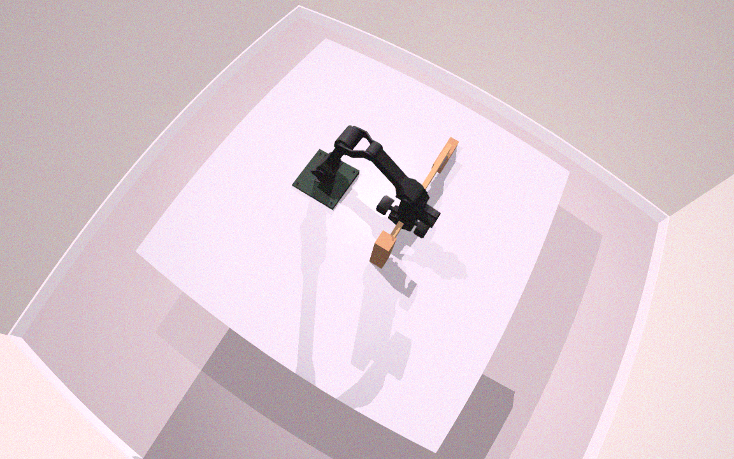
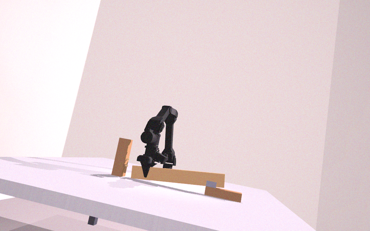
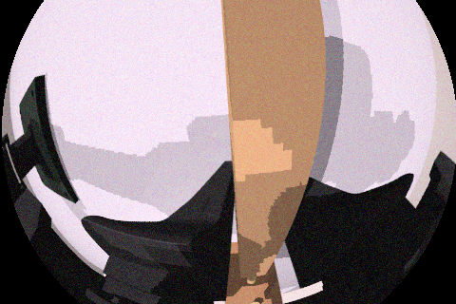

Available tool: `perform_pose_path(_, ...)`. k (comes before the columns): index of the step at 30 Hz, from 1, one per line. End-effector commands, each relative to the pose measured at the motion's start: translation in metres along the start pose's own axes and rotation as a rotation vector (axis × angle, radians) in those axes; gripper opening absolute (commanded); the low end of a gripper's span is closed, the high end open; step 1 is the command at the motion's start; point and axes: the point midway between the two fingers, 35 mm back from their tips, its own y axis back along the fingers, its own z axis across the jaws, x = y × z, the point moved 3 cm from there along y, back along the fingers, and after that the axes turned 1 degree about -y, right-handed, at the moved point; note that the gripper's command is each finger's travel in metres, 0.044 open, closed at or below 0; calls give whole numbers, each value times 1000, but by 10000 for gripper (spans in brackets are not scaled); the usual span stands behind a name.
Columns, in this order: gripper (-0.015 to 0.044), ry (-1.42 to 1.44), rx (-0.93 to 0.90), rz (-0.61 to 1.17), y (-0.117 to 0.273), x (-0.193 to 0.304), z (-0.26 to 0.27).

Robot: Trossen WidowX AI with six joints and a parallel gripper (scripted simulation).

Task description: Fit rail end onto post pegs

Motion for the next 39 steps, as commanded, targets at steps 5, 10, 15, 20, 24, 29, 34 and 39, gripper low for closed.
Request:
perform_pose_path(5,0,2,2,-3,6,0,-1)
perform_pose_path(10,0,2,3,-3,8,0,-1)
perform_pose_path(15,0,2,3,-3,11,0,-2)
perform_pose_path(20,0,2,3,-3,14,0,-2)
perform_pose_path(24,0,2,3,-3,16,0,-2)
perform_pose_path(29,0,2,3,-3,18,0,-3)
perform_pose_path(34,0,2,3,-3,21,0,-3)
perform_pose_path(39,0,2,3,-3,23,0,-3)
